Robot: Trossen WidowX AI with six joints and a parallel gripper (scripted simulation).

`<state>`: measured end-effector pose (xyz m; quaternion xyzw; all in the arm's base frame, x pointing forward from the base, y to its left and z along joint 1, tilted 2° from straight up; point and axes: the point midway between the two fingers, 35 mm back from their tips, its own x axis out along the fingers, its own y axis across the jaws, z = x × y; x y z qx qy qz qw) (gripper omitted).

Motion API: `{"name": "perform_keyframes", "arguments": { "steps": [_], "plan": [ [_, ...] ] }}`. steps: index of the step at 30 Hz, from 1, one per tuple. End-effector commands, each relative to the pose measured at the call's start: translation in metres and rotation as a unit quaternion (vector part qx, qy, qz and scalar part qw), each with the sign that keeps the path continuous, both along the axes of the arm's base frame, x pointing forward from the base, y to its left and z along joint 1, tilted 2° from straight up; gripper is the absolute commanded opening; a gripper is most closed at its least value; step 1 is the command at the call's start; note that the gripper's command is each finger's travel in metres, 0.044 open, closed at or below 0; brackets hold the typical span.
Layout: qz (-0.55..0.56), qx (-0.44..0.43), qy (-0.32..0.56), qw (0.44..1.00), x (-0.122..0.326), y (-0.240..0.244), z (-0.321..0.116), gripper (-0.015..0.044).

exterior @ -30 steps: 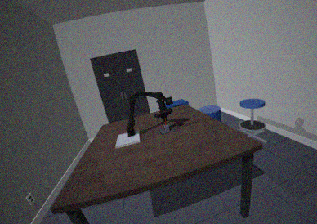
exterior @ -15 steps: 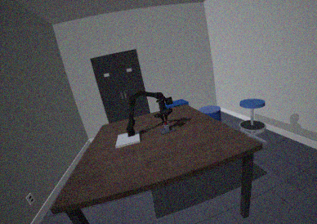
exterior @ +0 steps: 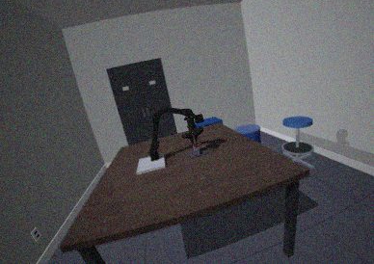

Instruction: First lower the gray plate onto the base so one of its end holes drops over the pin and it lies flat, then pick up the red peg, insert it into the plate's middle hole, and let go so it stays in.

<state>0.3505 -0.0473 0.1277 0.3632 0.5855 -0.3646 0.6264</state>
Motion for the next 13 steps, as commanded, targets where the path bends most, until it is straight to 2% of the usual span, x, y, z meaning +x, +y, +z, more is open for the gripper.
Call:
{"name": "perform_keyframes", "arguments": {
  "steps": [1, 13],
  "plan": [
    [0.003, -0.002, -0.003, 1.000, -0.0004, 0.0002, 0.0038, 0.0150],
    [0.003, -0.002, -0.003, 1.000, -0.0014, 0.0023, 0.0075, 0.0150]
  ]
}}
